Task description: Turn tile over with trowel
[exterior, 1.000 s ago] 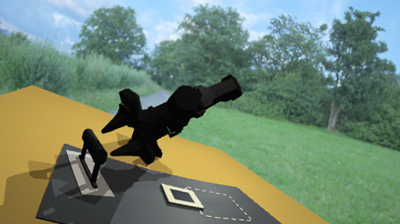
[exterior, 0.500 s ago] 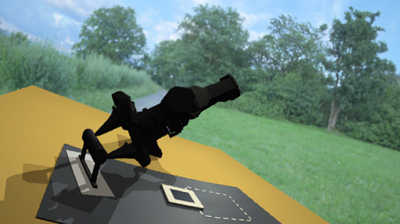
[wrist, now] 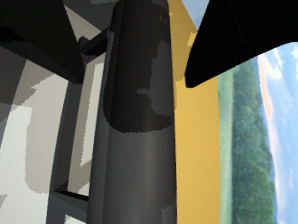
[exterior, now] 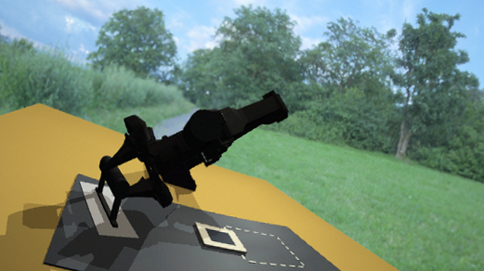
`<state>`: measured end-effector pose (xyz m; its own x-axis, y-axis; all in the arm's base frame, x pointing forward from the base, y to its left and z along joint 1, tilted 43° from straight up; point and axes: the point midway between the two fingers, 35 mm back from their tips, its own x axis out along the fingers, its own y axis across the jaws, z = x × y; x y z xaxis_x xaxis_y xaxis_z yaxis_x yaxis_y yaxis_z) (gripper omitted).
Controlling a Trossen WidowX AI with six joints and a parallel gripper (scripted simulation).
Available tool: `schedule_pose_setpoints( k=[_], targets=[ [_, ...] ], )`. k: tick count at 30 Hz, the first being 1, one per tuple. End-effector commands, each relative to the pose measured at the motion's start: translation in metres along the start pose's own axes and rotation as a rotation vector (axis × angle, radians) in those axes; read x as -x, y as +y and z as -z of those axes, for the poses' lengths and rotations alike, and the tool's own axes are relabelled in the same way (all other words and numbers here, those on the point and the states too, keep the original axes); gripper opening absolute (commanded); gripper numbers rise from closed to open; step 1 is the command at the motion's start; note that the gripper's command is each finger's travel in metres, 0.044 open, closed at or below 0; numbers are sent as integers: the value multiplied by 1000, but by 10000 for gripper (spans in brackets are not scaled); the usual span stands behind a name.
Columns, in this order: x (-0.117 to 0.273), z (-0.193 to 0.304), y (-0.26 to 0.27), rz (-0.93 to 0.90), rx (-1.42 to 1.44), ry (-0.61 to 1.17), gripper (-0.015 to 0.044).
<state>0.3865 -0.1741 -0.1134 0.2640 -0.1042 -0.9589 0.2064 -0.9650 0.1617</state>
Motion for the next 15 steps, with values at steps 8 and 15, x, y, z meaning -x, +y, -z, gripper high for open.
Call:
schedule_pose_setpoints(
  k=[8,15],
  targets=[
    [-17,3,2,-4,-3,13,300],
    [-23,3,2,-4,-3,13,247]
  ],
)
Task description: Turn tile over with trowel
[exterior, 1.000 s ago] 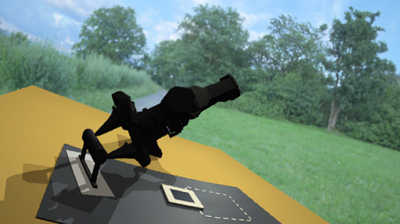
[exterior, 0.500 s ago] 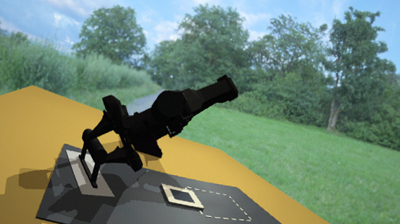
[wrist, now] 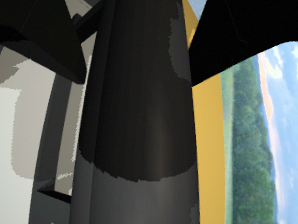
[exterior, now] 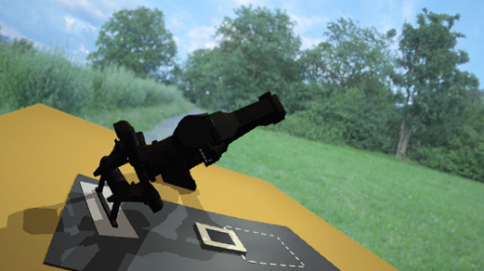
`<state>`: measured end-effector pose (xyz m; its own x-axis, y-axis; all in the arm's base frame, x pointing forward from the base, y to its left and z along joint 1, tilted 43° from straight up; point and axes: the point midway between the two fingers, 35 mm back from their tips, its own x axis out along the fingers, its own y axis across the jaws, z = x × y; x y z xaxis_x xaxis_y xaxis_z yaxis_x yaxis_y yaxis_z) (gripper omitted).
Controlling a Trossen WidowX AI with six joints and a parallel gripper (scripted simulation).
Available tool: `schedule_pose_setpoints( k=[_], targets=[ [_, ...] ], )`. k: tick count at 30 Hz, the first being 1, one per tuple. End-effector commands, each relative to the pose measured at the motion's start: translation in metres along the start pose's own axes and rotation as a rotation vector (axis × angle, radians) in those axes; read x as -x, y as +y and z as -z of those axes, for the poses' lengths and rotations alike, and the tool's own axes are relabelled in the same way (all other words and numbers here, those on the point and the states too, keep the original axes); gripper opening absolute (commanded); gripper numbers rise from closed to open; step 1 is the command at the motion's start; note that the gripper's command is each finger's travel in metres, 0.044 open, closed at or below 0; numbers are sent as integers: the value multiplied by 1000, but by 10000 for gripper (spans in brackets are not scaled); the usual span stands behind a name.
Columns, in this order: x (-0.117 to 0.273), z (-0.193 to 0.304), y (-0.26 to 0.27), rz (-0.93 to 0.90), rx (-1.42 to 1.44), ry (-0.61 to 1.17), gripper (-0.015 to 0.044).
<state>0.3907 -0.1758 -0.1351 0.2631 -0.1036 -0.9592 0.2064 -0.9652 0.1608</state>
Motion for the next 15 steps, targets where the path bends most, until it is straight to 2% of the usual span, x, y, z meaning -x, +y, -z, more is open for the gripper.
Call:
schedule_pose_setpoints(
  k=[1,3,15],
  targets=[
    [-1,5,3,-5,-3,14,221],
    [-1,5,3,-5,-3,14,169],
    [-1,5,3,-5,-3,14,89]
  ],
)
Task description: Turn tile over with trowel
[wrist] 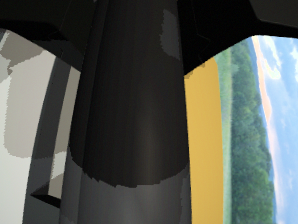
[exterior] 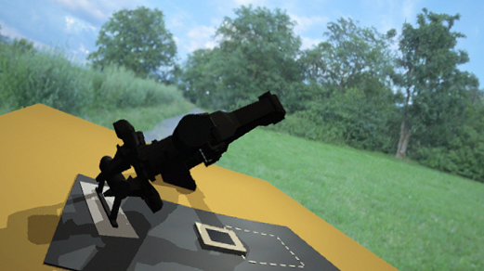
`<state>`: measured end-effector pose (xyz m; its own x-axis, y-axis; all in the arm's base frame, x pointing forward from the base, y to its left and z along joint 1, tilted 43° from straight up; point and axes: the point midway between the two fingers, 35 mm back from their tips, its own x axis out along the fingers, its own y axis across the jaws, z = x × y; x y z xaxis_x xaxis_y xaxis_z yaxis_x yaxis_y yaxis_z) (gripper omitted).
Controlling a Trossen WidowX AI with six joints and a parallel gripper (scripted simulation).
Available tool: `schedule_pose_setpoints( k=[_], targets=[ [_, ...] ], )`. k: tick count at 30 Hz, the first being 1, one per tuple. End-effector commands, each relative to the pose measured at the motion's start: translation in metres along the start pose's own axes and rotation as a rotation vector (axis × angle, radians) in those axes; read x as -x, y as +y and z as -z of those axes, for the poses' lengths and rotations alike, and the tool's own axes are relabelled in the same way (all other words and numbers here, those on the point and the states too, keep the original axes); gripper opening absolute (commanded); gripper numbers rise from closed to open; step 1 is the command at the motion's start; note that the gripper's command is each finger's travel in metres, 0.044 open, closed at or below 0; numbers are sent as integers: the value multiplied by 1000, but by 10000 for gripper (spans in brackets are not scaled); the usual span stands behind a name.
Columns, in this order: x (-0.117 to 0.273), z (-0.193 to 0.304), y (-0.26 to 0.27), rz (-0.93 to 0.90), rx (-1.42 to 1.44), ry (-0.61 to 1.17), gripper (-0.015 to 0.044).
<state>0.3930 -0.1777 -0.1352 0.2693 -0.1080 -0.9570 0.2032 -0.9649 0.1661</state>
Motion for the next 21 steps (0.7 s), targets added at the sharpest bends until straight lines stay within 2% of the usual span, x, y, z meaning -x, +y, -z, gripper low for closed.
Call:
schedule_pose_setpoints(
  k=[1,10,11,17,21],
  targets=[
    [0,3,0,1,-1,8,82],
    [0,3,0,1,-1,8,22],
    [1,3,2,1,-1,8,0],
    [37,0,45,-3,1,-1,0],
    [39,0,47,-3,1,-1,0]
  ],
)
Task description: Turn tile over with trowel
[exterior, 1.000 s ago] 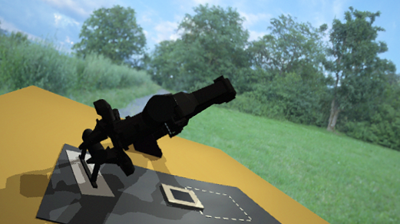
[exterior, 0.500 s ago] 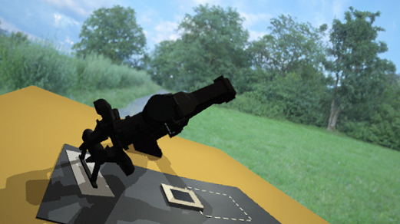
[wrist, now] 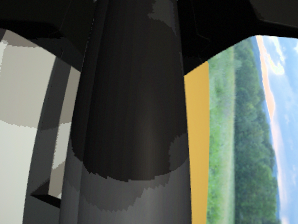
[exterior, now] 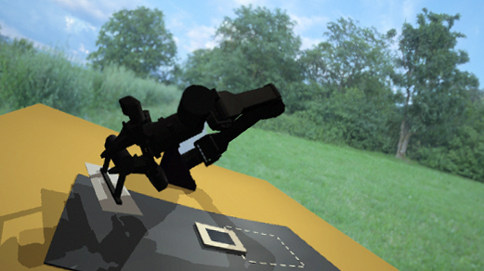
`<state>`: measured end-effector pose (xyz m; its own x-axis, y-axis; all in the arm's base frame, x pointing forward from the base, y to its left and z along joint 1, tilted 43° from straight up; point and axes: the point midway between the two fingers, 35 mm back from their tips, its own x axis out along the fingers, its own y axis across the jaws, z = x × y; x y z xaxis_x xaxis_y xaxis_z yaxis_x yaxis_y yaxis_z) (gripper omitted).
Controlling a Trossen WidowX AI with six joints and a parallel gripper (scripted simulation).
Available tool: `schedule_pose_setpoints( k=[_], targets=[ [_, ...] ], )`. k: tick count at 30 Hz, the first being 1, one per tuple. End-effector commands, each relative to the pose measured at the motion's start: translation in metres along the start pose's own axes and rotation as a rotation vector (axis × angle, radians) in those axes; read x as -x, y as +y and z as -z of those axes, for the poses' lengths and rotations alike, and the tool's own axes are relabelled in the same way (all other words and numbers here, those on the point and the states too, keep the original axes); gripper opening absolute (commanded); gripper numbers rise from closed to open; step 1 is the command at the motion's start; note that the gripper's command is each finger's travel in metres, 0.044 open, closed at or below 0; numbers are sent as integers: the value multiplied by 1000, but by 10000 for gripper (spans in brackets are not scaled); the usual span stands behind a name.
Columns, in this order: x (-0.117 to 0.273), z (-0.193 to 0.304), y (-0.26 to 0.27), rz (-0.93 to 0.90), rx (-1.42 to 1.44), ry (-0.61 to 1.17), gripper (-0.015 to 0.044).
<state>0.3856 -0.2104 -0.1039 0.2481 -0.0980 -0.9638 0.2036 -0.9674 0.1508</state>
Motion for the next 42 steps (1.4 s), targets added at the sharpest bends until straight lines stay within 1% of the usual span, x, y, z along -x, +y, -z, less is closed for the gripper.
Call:
schedule_pose_setpoints(
  k=[1,5,7,24,42],
  targets=[
    [11,7,12,-18,5,18,0],
    [11,7,11,-17,8,22,0],
    [11,9,9,-8,34,50,0],
    [31,27,-23,30,400,433,0],
    [78,31,-63,-80,826,840,0]
  ],
)
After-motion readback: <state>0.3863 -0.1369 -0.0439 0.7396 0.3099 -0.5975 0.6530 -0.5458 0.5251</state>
